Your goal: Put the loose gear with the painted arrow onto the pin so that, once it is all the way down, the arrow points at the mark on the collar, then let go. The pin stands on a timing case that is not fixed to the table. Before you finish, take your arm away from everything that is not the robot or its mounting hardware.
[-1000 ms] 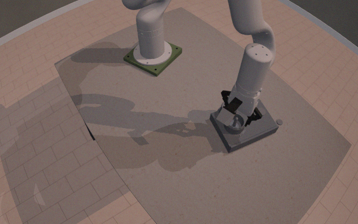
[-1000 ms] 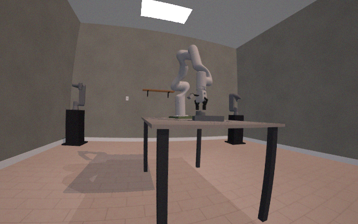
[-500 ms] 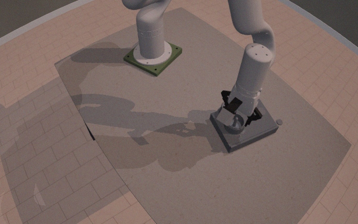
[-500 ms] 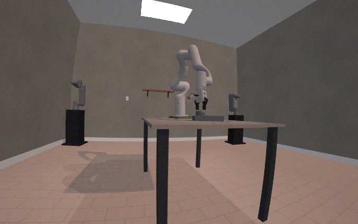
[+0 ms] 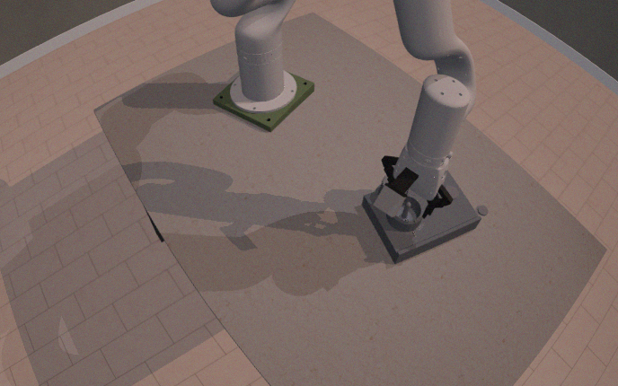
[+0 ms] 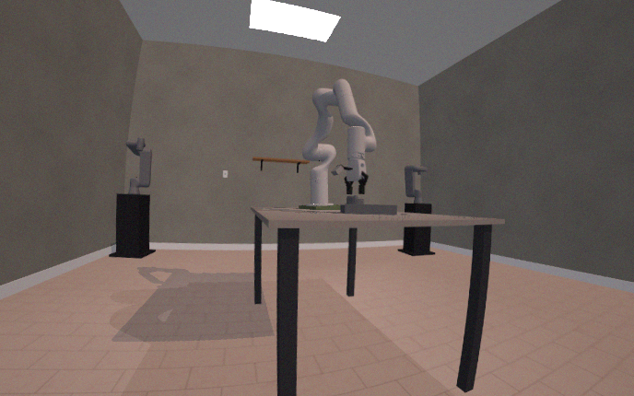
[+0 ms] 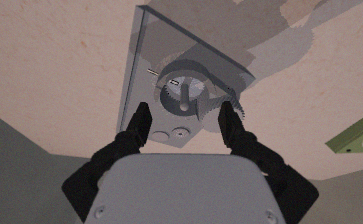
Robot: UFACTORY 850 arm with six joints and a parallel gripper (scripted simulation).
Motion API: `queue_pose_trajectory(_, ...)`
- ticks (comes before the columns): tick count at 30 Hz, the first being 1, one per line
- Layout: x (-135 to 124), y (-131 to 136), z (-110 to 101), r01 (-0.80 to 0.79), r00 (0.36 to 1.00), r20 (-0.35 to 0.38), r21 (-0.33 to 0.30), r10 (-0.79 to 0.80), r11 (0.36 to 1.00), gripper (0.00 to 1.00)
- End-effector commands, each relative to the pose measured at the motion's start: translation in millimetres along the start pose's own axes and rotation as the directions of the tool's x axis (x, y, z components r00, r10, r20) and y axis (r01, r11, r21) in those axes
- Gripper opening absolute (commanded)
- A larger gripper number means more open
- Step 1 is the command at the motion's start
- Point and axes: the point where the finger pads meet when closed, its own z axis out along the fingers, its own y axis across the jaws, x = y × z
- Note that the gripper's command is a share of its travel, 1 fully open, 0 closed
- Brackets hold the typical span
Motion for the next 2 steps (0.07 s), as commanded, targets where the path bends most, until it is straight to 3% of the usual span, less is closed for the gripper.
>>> queue_pose_trajectory(1,0.2,-0.9,-0.8,0.0,1.0,0.0,0.002,0.0,1.0,1.0)
queue_pose_trajectory(2,0.2,-0.9,-0.8,0.0,1.0,0.0,0.002,0.0,1.0,1.0)
